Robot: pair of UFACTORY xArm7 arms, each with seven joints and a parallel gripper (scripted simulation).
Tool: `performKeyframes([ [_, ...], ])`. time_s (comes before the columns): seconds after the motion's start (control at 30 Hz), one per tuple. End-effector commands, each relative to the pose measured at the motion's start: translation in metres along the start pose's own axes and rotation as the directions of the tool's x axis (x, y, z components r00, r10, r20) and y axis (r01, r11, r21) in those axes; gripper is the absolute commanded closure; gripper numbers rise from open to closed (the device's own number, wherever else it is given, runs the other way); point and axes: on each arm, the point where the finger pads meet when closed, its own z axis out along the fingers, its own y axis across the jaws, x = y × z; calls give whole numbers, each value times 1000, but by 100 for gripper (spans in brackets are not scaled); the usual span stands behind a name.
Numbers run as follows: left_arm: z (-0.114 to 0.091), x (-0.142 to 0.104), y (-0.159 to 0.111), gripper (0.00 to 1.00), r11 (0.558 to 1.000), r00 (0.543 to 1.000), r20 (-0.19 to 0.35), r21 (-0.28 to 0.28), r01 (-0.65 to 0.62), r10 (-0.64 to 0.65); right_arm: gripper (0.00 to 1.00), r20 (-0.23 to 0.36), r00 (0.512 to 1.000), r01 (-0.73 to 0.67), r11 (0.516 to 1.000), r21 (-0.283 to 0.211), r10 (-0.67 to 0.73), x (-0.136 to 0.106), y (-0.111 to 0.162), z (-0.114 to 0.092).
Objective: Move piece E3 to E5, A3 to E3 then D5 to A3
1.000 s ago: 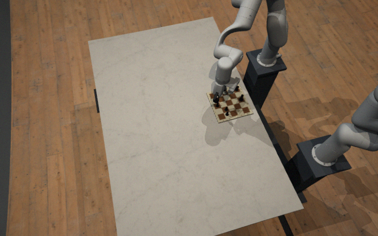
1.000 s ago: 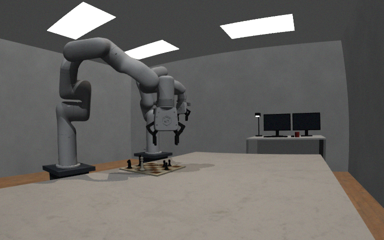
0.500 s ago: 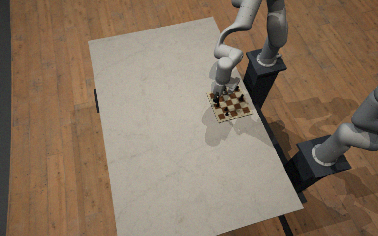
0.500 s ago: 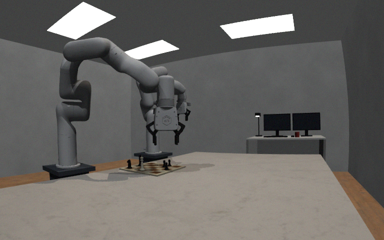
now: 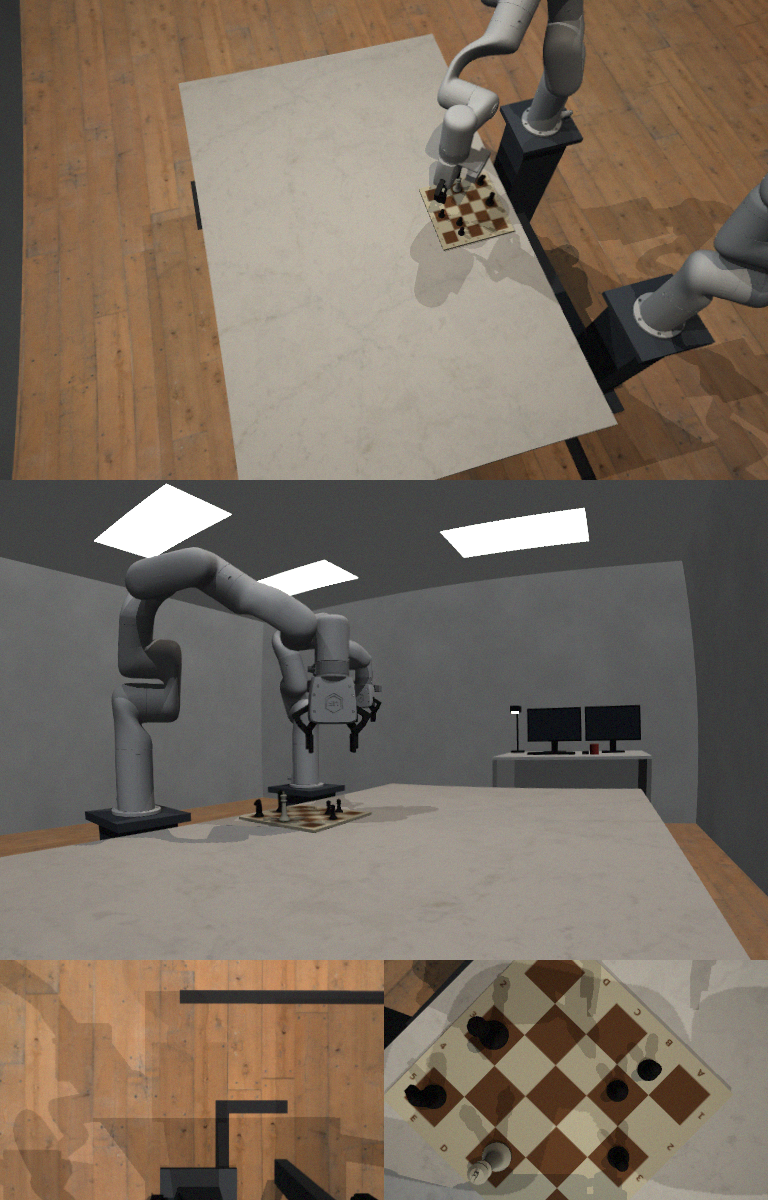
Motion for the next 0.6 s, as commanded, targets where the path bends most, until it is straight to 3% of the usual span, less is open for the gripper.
performKeyframes([
  [0.0, -2, 1, 0, 0, 1000, 1000, -4, -1, 0, 0, 0, 0, 1000, 0, 1000, -4, 0, -1, 0, -25],
  [0.23, -2, 1, 0, 0, 1000, 1000, -4, -1, 0, 0, 0, 0, 1000, 0, 1000, -4, 0, -1, 0, -40],
  [0.57, -2, 1, 0, 0, 1000, 1000, -4, -1, 0, 0, 0, 0, 1000, 0, 1000, -4, 0, -1, 0, -41],
])
